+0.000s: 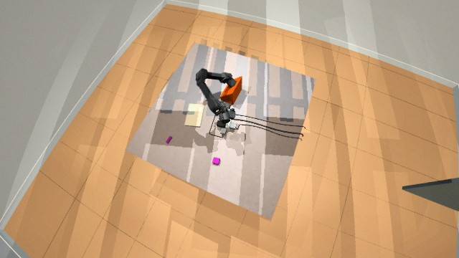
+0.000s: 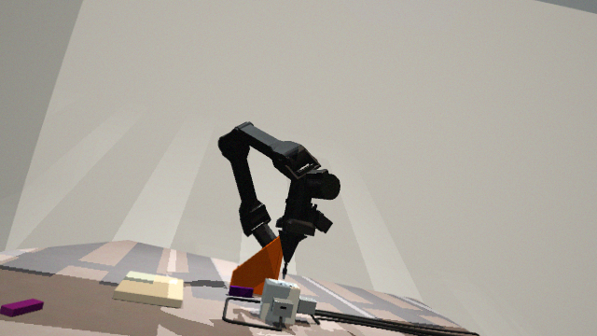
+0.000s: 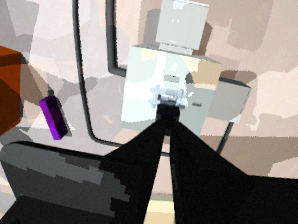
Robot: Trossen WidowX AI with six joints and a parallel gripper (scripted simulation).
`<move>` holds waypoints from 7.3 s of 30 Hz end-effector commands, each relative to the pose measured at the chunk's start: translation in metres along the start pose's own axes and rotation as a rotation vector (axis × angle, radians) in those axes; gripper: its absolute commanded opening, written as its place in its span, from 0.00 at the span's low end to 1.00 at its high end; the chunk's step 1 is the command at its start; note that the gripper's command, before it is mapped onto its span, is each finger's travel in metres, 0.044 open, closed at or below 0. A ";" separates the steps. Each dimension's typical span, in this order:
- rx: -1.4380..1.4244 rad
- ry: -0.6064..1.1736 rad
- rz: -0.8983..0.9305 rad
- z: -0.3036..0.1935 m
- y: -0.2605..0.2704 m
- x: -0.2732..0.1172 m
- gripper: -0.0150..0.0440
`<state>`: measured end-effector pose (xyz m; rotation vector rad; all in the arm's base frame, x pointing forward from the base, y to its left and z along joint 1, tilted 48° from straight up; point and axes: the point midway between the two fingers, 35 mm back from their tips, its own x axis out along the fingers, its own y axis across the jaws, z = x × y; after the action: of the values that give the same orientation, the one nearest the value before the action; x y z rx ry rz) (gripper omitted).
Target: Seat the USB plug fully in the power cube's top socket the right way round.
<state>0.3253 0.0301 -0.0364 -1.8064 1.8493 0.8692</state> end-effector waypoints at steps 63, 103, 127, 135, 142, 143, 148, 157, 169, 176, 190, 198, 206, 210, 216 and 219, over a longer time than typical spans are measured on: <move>1.165 -0.001 -0.001 0.000 0.000 -0.010 0.25; 2.212 -0.002 0.000 0.000 0.000 -0.010 0.25; 2.841 -0.002 0.001 0.000 0.000 -0.010 0.25; 3.050 -0.002 0.001 0.000 0.000 -0.010 0.25; 3.142 -0.002 0.001 0.000 0.000 -0.010 0.25; 3.142 -0.002 0.001 0.000 0.000 -0.010 0.25; 3.142 -0.002 0.001 0.000 0.000 -0.010 0.25; 3.138 -0.002 0.001 0.000 0.000 -0.009 0.25; 3.144 -0.002 0.001 0.000 0.000 -0.008 0.25; 3.147 -0.002 0.001 0.000 0.000 -0.007 0.25; 3.153 -0.002 0.001 0.000 0.000 -0.005 0.25; 3.157 -0.002 0.000 0.000 0.000 -0.004 0.25; 3.161 -0.002 0.000 0.000 0.000 -0.003 0.25; 3.163 -0.002 0.000 0.000 0.000 -0.003 0.25; 3.166 -0.002 0.000 0.000 0.000 -0.002 0.25; 3.167 -0.002 0.000 0.000 0.000 -0.002 0.25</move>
<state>0.3254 0.0322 -0.0345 0.4864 0.6969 -1.5172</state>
